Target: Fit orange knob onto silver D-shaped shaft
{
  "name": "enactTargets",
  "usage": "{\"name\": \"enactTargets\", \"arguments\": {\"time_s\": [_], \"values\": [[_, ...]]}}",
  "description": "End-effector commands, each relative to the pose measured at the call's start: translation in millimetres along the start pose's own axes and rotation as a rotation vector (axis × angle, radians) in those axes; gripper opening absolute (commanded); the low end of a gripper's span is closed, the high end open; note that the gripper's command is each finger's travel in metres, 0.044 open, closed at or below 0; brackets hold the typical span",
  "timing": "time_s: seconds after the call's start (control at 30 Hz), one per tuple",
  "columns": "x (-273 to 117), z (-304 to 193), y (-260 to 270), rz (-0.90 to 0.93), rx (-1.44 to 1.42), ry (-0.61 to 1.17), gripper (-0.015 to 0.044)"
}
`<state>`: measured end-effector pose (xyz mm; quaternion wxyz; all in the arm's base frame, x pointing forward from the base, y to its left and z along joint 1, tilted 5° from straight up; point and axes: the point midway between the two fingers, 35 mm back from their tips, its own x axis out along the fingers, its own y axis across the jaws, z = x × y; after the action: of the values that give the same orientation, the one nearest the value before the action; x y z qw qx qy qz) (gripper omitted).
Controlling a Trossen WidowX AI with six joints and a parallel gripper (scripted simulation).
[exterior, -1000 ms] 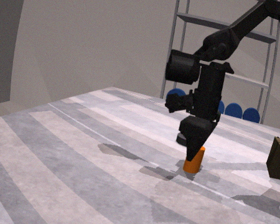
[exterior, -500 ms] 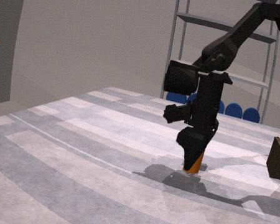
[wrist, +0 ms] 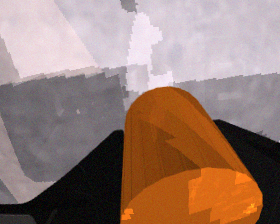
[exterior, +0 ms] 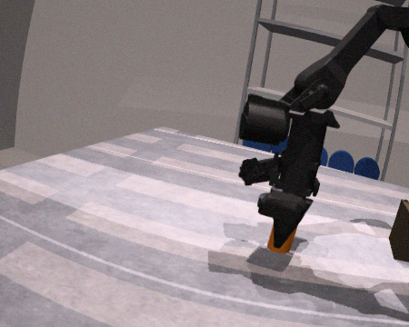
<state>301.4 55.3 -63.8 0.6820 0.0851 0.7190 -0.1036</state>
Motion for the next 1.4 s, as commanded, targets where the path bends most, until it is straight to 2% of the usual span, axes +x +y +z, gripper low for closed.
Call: {"name": "enactTargets", "arguments": {"time_s": [0.0,0.1,0.27,0.3,0.73,0.97,1.37], "values": [[1,0,0,0.003,-0.006,0.001,0.0157],[1,0,0,0.003,-0.006,0.001,0.0138],[-19,4,2,0.003,-0.006,0.001,0.0006],[-27,5,3,0.003,-0.006,0.001,0.0],[-134,2,1,0.003,-0.006,0.001,0.0],[-140,1,-1,0.026,-0.004,-0.003,0.0],[-164,-2,-12,0.291,-0.002,-0.006,0.0]]}}
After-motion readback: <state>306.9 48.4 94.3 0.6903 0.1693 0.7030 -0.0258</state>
